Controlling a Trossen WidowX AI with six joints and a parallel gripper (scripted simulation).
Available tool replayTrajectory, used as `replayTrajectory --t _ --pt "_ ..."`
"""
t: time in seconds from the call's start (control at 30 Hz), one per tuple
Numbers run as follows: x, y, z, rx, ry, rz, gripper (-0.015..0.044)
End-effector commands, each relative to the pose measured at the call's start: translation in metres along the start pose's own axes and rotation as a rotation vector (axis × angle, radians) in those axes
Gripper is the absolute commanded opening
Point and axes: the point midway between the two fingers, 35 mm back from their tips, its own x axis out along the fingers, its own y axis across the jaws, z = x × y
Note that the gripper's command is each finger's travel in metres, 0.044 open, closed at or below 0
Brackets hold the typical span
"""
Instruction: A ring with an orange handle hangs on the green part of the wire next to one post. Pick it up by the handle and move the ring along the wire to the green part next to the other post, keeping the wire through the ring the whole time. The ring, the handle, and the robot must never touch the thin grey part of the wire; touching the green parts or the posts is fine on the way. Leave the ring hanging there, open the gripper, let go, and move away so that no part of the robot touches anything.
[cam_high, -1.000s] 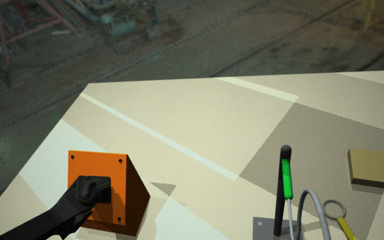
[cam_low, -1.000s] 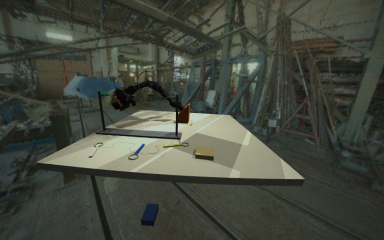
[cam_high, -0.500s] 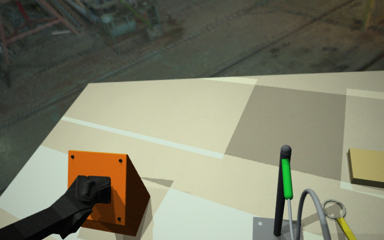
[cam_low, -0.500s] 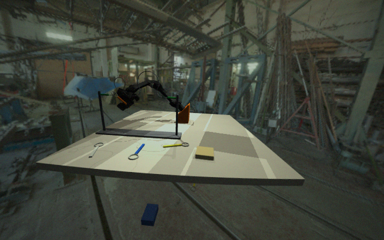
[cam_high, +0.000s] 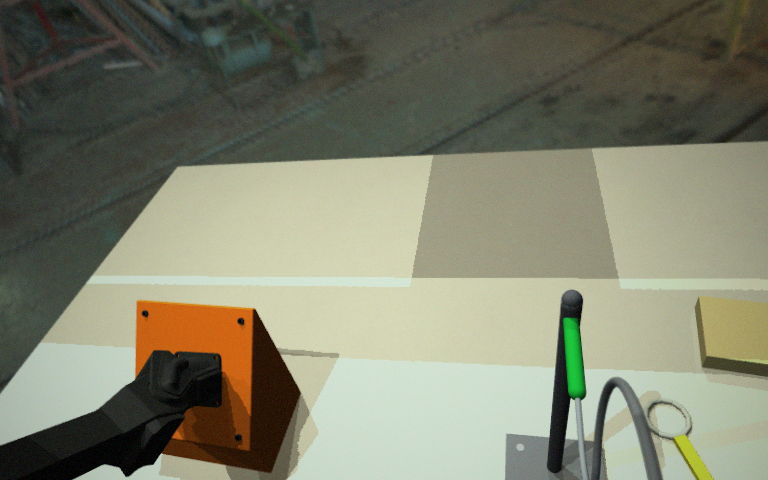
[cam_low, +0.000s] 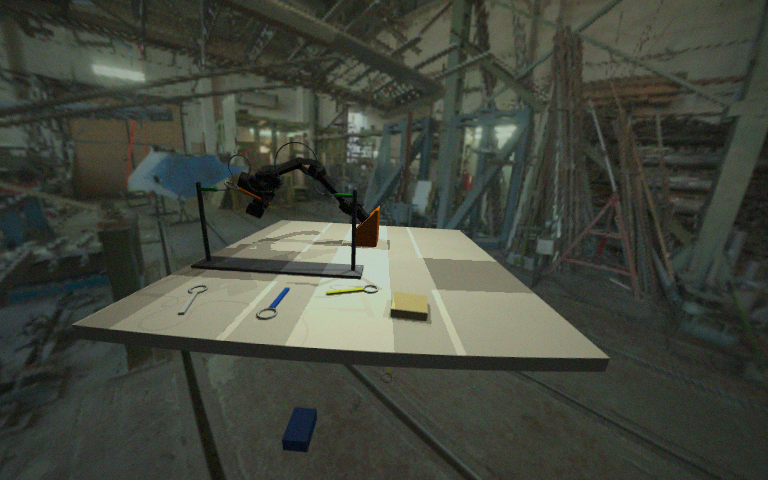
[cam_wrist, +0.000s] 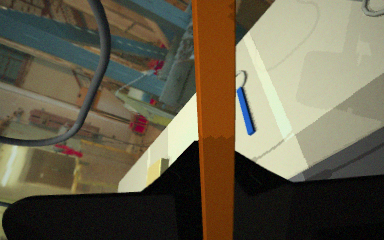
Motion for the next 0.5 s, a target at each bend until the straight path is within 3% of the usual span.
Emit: replayTrajectory --t 0.0,0.47 --pt "-0.001 0.015 0.000 0.085 0.003 0.051 -0.0150" --pt "-0.008 0.064 0.012 0.392 0.008 0.219 -0.0150"
